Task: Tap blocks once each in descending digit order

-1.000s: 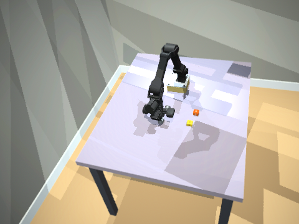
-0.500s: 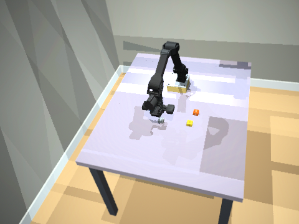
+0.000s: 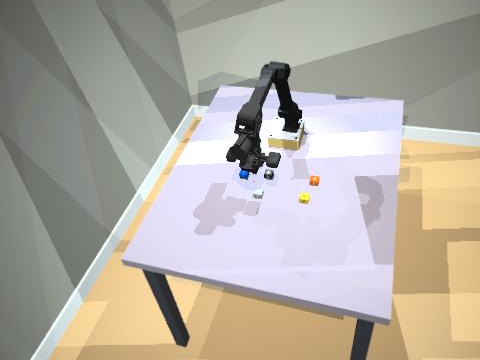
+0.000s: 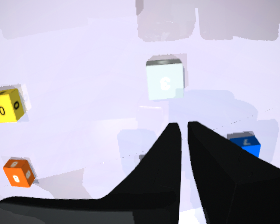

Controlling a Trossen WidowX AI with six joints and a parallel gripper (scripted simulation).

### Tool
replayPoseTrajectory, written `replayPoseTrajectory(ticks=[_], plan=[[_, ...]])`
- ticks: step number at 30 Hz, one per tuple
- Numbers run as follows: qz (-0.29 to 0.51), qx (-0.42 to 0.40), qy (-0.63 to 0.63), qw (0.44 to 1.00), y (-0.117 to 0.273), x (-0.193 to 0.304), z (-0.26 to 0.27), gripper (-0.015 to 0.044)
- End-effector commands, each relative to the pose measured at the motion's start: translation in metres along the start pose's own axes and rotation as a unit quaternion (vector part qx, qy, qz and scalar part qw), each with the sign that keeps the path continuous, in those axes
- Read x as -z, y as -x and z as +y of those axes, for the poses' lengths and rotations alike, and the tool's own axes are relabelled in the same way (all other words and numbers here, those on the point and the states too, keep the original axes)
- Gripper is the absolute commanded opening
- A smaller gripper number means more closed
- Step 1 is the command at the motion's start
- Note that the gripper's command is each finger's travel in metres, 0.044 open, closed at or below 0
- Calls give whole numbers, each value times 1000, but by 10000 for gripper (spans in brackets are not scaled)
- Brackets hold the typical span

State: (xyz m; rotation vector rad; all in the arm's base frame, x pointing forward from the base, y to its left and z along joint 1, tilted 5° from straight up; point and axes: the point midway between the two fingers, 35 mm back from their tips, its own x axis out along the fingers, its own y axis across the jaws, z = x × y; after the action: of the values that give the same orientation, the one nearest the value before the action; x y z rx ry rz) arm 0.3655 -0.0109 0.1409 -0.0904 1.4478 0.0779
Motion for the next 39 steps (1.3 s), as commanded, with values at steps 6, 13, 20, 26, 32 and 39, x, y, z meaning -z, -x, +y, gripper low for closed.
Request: replayPoseTrajectory(ticks=[6,13,20,26,32,39], plan=[[5,-8,3,1000,1,6,126,20],[4,-8,4,1000,1,22,186,20],[4,-8,4,1000,-40,20,187,20],[4,-8,4,1000,-80,23,187,20],[4,-8,4,1000,-84,23,187,20],[4,-8,4,1000,-95,23,187,20]])
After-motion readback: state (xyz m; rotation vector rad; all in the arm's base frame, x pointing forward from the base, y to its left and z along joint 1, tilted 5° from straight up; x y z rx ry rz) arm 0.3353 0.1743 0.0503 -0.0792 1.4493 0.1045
